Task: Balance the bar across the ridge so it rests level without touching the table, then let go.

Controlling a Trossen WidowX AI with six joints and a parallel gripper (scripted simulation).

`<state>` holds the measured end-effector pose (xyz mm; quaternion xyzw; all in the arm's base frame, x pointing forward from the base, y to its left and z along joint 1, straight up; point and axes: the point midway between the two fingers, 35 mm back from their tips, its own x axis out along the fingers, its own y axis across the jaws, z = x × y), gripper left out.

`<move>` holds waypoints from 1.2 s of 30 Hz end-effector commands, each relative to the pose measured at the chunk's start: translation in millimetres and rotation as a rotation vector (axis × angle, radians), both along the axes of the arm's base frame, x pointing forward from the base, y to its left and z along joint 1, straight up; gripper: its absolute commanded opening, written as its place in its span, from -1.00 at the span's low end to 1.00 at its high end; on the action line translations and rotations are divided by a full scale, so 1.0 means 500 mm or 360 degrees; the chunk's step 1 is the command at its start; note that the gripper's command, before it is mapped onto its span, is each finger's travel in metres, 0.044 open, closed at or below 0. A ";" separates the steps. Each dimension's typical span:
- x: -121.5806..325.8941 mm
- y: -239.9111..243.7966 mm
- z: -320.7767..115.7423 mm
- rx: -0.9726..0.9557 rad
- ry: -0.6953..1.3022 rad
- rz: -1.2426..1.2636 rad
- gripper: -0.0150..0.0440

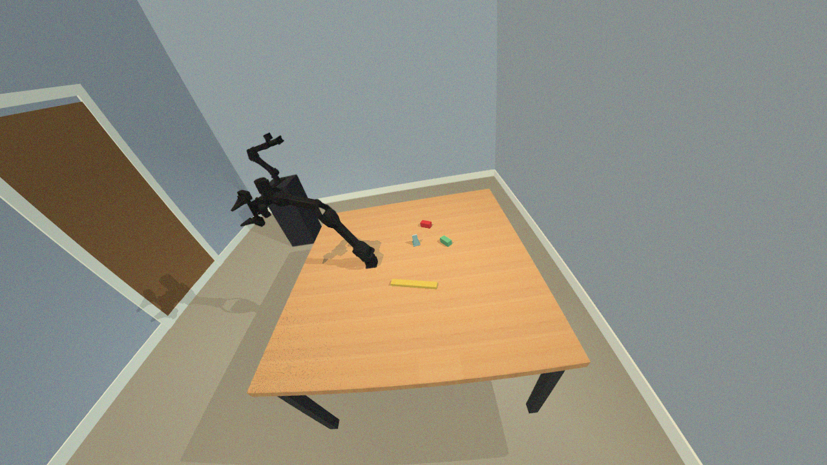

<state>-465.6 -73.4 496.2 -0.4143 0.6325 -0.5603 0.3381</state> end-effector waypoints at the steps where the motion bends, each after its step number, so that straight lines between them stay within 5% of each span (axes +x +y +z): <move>1: 0.000 0.001 0.000 -0.0002 -0.0004 -0.0005 0.78; 4: -0.007 0.021 -0.004 -0.0025 -0.0057 -0.0068 0.58; 36: 0.000 0.427 -0.061 -0.0337 -0.0487 -0.1007 0.58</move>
